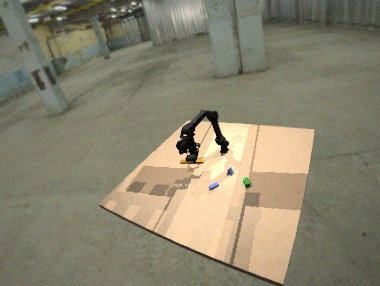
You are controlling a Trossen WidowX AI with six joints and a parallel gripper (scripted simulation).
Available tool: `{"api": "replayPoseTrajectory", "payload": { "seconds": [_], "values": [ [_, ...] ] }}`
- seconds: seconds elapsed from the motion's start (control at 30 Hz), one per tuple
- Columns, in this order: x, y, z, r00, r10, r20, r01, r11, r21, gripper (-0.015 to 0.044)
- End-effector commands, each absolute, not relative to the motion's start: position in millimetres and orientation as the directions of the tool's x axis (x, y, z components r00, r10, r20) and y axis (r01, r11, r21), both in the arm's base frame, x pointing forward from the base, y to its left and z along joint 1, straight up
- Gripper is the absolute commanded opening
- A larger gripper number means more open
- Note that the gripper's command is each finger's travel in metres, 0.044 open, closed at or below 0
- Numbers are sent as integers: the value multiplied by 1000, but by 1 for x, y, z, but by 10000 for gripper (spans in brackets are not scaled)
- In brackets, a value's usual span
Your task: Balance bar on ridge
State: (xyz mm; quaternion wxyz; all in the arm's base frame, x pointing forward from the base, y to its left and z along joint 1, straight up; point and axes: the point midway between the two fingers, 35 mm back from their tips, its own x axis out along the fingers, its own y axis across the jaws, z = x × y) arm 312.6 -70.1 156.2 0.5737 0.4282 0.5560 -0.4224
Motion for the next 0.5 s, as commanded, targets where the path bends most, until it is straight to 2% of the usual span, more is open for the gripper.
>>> {"api": "replayPoseTrajectory", "payload": {
  "seconds": [0.0, 0.47],
  "values": [
    [313, -51, 157, 26, -4, -1000, 969, 245, 24, 0],
    [314, 5, 157, 26, 0, -1000, 988, 150, 26, 0]
  ]
}}
